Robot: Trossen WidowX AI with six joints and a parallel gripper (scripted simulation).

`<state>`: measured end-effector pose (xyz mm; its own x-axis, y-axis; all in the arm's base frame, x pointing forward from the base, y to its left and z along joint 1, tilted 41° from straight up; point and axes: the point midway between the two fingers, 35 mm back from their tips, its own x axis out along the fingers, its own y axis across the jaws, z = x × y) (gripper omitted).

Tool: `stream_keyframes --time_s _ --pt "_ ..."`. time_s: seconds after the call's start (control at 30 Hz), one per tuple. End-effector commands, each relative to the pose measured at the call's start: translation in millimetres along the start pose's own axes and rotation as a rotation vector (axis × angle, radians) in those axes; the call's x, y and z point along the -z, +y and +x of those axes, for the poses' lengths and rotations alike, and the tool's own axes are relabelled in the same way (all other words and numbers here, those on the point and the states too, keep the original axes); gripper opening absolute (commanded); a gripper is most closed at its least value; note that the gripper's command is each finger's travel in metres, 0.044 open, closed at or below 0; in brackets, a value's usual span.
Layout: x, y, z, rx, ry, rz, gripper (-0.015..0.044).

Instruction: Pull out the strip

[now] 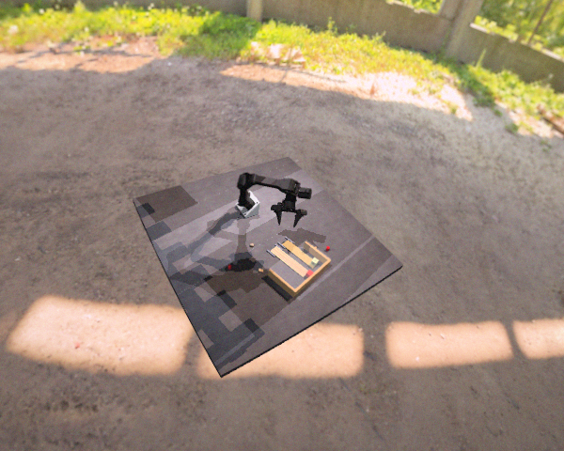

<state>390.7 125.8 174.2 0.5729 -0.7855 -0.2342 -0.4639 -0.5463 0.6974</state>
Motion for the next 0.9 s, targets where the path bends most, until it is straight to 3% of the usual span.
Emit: stream_keyframes --time_s 0.0,0.3,0.57,0.87 --pt "-0.8 0.2 -0.1 0.003 -0.001 0.022 0.0400" --pt "-39.8 7.1 -3.4 0.150 -0.118 1.151 0.0400" --pt "-76.4 12.6 -8.3 0.263 -0.381 2.207 0.0400" --pt "-99.0 18.1 -13.1 0.303 -0.664 2.819 0.0400"
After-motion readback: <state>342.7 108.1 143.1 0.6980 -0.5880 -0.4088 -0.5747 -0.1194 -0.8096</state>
